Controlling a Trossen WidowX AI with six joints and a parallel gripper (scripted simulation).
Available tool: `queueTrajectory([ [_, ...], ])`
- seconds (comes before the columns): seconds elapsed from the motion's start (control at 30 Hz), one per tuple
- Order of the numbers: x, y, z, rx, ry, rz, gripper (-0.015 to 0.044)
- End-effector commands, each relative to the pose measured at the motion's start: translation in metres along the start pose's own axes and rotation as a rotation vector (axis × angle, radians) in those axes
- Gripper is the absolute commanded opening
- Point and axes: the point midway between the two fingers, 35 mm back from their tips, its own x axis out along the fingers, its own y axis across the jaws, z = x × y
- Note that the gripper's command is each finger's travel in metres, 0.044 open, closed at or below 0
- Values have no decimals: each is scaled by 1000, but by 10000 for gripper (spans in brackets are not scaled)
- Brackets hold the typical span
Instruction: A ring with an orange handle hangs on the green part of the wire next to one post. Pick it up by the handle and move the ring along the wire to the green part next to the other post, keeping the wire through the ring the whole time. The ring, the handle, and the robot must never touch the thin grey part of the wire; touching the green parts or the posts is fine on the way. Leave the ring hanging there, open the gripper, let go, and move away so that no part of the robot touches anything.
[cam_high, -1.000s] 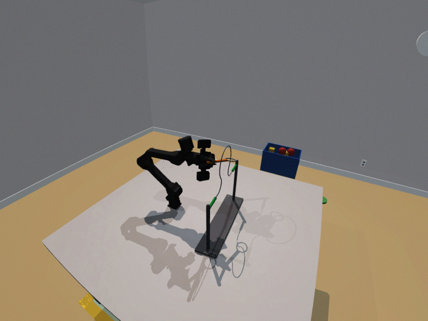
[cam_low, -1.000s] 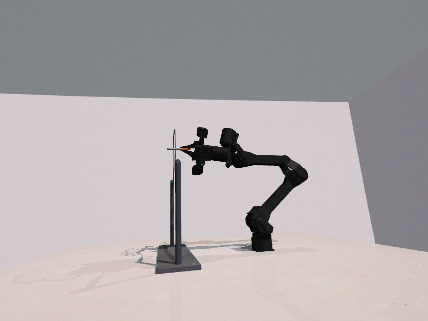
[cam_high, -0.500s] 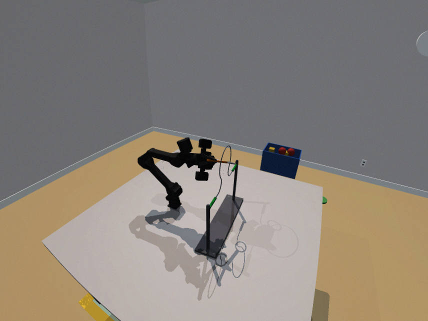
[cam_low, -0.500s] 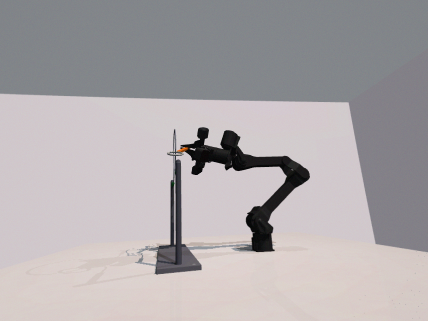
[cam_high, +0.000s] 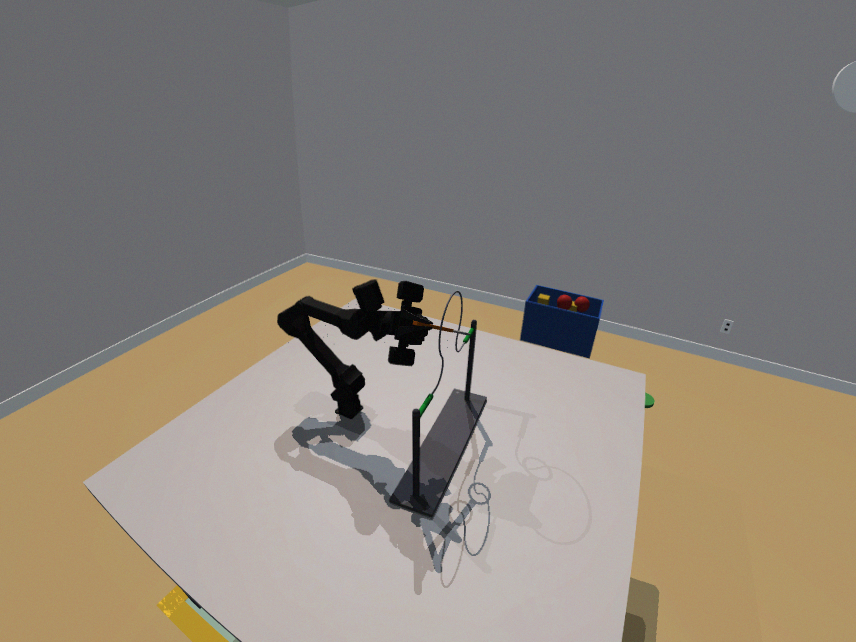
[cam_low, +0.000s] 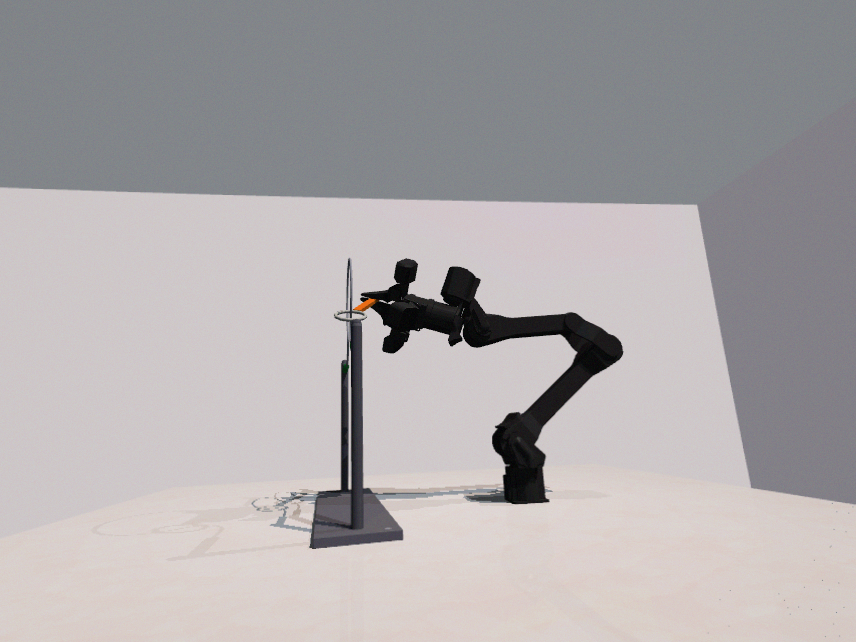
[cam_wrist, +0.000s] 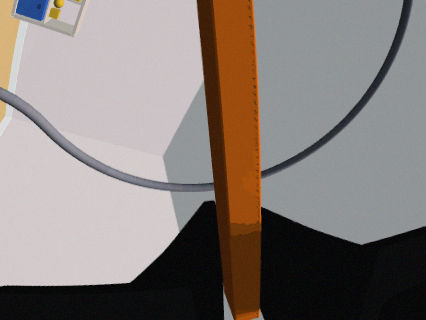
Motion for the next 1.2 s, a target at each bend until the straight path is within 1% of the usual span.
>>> queueTrajectory([
  [0.0, -1, 4, 0, 16, -1, -1, -150],
  [0.2, -3, 14, -1, 58, 13, 24, -150],
  [0.33, -9, 21, 0, 90, 59, 47, -150],
  [0.5, -17, 40, 3, 191, 106, 112, -150],
  [1.17, -40, 101, 30, 600, 156, 363, -150],
])
